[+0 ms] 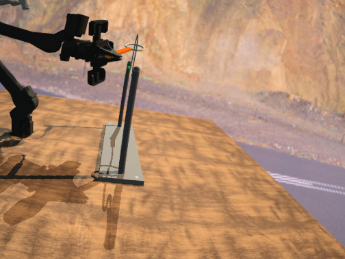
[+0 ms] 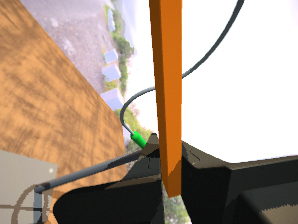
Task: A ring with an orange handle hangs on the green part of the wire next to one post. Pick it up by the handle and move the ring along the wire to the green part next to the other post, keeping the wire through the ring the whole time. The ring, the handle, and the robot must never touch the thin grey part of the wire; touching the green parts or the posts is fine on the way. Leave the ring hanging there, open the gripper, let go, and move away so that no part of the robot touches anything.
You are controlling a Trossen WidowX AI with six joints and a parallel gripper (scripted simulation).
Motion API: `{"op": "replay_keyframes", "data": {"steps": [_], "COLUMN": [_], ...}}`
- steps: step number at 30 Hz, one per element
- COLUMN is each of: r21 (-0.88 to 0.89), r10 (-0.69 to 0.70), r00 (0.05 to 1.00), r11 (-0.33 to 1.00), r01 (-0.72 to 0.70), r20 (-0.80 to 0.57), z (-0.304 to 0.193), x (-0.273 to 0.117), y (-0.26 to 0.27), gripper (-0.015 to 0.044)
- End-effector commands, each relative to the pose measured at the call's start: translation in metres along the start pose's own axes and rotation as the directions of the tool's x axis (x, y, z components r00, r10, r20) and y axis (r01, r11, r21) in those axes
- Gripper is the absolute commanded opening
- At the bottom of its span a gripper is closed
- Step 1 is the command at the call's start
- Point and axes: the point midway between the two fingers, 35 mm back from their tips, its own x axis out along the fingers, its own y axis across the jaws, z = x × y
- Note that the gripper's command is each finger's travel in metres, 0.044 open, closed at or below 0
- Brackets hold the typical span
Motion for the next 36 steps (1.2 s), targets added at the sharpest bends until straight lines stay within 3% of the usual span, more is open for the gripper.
{"op": "replay_keyframes", "data": {"steps": [1, 19, 36], "r21": [-0.054, -0.248, -0.184], "r10": [-0.04, -0.158, -0.117], "r00": [0.999, 0.986, 0.993], "r11": [0.998, 0.955, 0.976], "r01": [0.04, 0.165, 0.121], "r20": [0.003, 0.048, 0.031], "z": [-0.001, 0.0, -0.008], "x": [0.0, 0.001, 0.003], "y": [-0.005, -0.014, 0.01], "gripper": [-0.015, -0.015, -0.015]}}
